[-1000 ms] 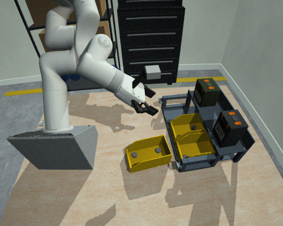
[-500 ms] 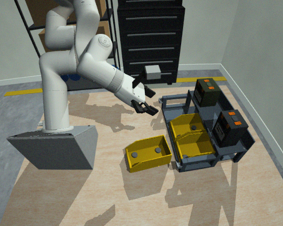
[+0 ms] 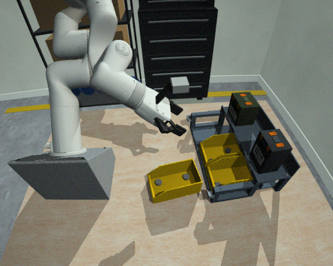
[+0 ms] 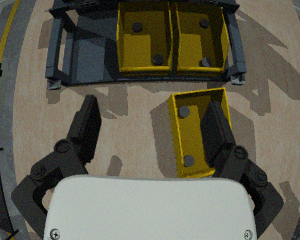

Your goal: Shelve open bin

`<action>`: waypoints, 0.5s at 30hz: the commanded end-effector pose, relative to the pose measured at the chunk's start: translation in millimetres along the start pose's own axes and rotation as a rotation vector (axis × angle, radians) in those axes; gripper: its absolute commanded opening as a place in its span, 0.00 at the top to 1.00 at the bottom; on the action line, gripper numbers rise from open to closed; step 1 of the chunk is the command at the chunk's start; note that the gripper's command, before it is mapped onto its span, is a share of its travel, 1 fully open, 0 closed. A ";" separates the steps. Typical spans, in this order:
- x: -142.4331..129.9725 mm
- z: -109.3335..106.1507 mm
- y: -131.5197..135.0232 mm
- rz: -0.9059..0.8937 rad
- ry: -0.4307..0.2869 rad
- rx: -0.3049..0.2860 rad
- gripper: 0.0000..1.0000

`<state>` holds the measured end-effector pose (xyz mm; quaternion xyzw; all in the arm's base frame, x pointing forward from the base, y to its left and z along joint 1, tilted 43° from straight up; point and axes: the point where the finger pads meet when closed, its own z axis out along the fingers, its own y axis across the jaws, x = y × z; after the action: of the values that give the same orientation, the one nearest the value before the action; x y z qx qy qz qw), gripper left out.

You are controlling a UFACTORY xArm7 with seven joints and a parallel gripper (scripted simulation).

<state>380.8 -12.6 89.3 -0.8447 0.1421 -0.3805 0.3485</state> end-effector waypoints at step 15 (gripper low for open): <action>-17.0 8.6 -7.1 -0.005 0.192 0.048 0.00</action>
<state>380.8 -12.6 89.3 -0.8447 0.1421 -0.3805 0.3485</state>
